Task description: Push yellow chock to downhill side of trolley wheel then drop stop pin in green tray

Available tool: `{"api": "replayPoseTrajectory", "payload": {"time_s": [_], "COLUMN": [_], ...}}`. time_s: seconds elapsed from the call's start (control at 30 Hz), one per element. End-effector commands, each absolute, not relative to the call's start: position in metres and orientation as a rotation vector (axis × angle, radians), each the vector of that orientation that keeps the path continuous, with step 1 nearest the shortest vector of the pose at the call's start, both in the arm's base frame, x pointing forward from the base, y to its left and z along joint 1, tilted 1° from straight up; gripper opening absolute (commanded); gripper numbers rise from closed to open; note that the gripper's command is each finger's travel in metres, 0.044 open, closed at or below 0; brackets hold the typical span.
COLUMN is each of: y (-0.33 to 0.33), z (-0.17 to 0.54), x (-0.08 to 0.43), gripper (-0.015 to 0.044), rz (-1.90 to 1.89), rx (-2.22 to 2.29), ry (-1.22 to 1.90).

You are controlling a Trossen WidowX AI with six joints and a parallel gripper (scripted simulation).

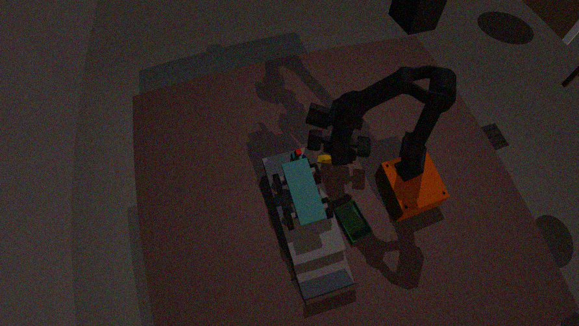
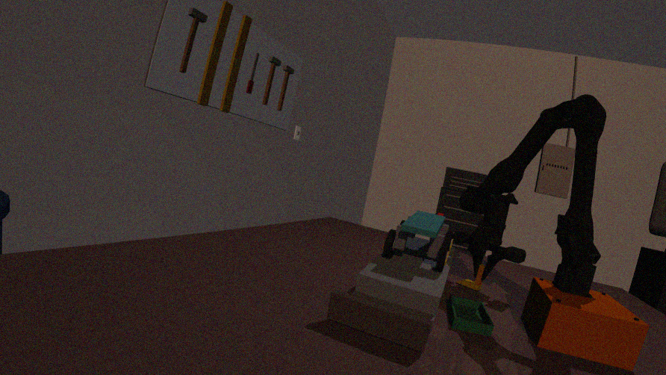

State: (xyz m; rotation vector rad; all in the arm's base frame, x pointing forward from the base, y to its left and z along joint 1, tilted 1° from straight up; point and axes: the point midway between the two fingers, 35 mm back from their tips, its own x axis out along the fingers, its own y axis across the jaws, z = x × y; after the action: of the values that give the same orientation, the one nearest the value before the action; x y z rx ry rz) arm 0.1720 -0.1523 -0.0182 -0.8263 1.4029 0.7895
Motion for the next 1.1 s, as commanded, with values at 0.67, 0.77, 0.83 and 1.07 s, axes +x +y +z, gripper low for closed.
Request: {"api": "replayPoseTrajectory", "payload": {"time_s": [0.67,0.77,0.83,1.07], "y": [-0.148,-0.147,-0.147,-0.147], "z": [0.031,0.039,0.045,0.065], "x": [0.166,0.165,0.165,0.164], "gripper": [0.0000,0.0000,0.0000,0.0000], "rz": [0.797,0.797,0.797,0.797], "rx": [-0.820,-0.820,-0.820,-0.820], "ry": [1.401,1.401,1.401,1.401]}}
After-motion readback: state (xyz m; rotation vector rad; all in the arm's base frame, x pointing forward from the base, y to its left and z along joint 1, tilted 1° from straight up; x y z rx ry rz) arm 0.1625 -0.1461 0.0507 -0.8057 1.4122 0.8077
